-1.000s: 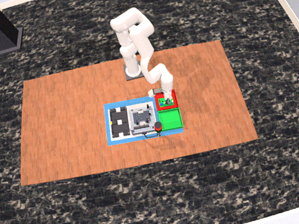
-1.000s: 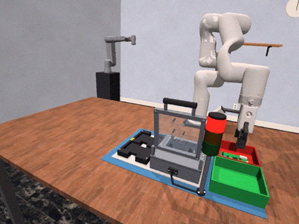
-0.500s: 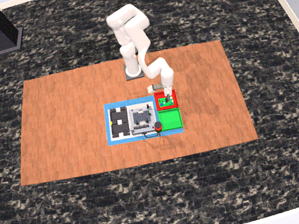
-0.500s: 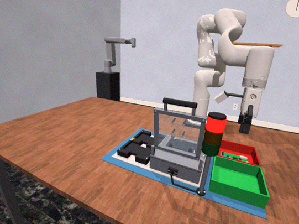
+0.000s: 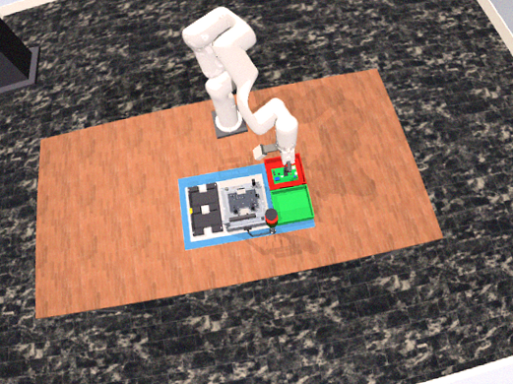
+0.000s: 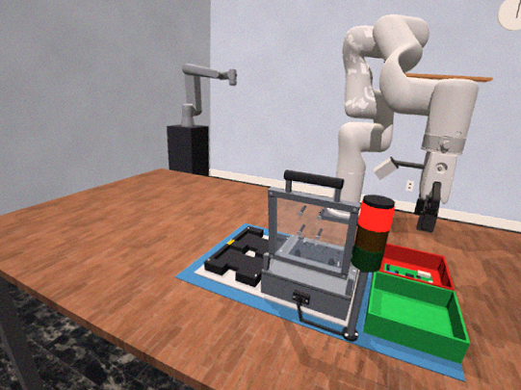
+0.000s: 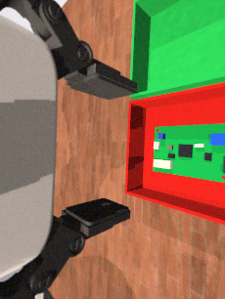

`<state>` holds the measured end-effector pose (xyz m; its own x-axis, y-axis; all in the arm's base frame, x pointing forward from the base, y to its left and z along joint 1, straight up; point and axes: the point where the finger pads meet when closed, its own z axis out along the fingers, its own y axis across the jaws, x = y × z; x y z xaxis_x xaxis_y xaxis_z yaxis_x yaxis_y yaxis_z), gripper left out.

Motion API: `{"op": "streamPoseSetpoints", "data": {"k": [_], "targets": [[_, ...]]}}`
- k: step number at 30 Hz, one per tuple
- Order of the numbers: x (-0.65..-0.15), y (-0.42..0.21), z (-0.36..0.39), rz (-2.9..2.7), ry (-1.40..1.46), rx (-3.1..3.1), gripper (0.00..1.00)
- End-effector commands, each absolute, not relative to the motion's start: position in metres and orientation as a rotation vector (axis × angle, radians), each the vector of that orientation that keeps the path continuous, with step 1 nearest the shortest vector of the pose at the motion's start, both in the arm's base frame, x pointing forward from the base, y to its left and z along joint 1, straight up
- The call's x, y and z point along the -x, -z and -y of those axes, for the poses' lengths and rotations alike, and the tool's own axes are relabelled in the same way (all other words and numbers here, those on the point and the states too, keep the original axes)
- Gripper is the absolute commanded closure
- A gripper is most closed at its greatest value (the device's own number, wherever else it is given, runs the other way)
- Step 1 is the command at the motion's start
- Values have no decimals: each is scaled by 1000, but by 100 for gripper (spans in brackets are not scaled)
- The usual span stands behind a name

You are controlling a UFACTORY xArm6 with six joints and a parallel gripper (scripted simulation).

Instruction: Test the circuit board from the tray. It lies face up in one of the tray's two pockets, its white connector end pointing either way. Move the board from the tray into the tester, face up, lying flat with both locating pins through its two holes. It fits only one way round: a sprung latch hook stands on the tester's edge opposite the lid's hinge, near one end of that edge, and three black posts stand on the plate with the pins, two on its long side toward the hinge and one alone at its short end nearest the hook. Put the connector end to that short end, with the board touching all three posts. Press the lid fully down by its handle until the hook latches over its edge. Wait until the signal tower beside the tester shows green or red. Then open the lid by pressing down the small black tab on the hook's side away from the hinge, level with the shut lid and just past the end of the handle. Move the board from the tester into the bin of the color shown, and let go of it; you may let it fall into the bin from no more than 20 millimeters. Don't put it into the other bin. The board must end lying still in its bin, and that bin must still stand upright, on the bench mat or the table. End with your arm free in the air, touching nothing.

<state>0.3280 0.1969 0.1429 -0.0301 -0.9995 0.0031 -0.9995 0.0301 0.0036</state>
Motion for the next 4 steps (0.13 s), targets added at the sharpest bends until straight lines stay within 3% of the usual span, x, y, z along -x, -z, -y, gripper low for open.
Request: {"op": "streamPoseSetpoints", "data": {"k": [1,4], "targets": [[-329,-144,-198,2254,-1,-2187,0],[-329,-144,-198,2254,-1,-2187,0]]}}
